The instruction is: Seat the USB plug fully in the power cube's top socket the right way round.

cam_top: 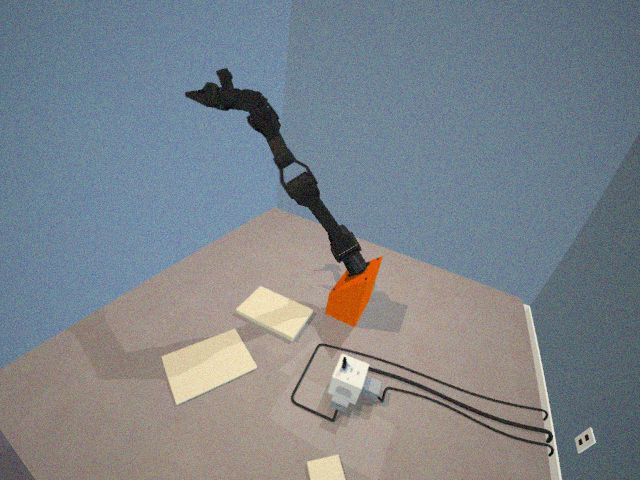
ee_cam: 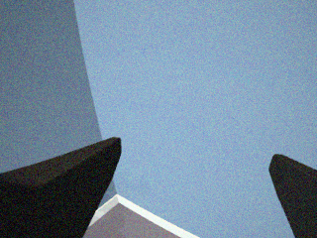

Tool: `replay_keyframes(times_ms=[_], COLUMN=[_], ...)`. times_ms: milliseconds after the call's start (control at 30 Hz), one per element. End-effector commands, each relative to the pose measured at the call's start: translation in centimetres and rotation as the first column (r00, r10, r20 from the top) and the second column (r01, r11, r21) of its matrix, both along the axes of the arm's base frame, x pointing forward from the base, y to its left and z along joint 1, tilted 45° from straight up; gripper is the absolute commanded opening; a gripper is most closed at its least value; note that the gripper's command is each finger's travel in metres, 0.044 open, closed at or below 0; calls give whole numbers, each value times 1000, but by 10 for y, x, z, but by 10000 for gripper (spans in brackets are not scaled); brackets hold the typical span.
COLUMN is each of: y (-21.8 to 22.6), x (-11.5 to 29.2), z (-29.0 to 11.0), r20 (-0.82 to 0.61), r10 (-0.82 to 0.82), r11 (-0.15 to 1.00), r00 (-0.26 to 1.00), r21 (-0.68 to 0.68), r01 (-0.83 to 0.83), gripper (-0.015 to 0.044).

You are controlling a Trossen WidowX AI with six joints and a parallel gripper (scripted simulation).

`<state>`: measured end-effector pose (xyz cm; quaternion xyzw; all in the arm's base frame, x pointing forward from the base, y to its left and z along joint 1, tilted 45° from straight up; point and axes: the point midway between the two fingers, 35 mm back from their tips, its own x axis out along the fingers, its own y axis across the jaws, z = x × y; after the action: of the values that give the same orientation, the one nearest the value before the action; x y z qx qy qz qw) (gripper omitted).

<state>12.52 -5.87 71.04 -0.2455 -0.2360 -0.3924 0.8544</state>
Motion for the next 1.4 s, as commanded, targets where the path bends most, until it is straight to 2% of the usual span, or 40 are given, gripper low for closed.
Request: replay_keyframes(times_ms=[0, 133, 267, 433, 600, 800, 1000, 1200, 1367], y=[0, -4, -34, -104, -187, -275, -318, -323, -294], x=[-1, -22, -66, -102, -98, -37, 57, 150, 223], z=[0, 7, 17, 9, -20, -83, -157, -244, -318], r20=[2, 57, 201, 372, 480, 486, 427, 205, -32], r10=[3, 62, 155, 208, 190, 112, 102, 126, 232], r11=[1000, 998, 988, 972, 945, 879, 747, 640, 580], r00=[1000, 996, 967, 904, 857, 867, 899, 971, 972], r21=[-1, -20, -32, 24, 146, 359, 564, 731, 807], r01=[-3, -61, -151, -233, -292, -315, -353, -237, -112], gripper=[426, 440, 440, 440, 440, 440, 440, 440, 440])
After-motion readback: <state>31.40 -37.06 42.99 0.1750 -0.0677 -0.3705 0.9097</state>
